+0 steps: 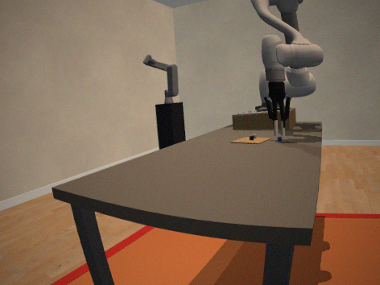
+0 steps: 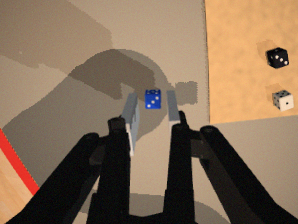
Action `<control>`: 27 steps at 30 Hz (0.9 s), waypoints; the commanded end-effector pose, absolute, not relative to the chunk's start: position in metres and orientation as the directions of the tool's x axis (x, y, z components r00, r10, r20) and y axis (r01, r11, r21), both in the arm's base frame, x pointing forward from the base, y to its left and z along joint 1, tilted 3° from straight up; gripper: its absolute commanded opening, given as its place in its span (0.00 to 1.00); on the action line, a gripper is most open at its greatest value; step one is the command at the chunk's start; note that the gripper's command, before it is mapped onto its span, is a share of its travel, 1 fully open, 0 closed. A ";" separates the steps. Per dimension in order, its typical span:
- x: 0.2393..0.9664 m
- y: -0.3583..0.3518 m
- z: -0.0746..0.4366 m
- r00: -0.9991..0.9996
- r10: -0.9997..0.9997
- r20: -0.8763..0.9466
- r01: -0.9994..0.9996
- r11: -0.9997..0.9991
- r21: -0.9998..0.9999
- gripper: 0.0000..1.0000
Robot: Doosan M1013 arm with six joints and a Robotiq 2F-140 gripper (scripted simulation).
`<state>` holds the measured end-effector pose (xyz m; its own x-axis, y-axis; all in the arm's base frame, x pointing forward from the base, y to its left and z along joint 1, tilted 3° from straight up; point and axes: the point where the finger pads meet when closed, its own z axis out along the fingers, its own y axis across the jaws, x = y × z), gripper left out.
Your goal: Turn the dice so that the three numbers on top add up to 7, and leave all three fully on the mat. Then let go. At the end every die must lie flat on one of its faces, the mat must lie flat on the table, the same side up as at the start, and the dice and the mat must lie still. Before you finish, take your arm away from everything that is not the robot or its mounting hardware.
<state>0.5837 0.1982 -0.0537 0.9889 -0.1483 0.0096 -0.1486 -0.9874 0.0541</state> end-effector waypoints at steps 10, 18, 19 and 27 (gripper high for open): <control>0.584 0.198 -0.056 0.989 -0.148 0.010 -0.149 -0.987 0.054 0.19; 0.584 0.198 -0.063 0.989 -0.148 0.010 -0.149 -0.987 0.054 0.19; 0.584 0.198 -0.065 0.989 -0.148 0.010 -0.149 -0.987 0.054 0.19; 0.584 0.197 -0.074 0.989 -0.148 0.010 -0.149 -0.987 0.054 0.19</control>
<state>0.5837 0.1972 -0.0725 0.9889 -0.1483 0.0096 -0.1486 -0.9874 0.0541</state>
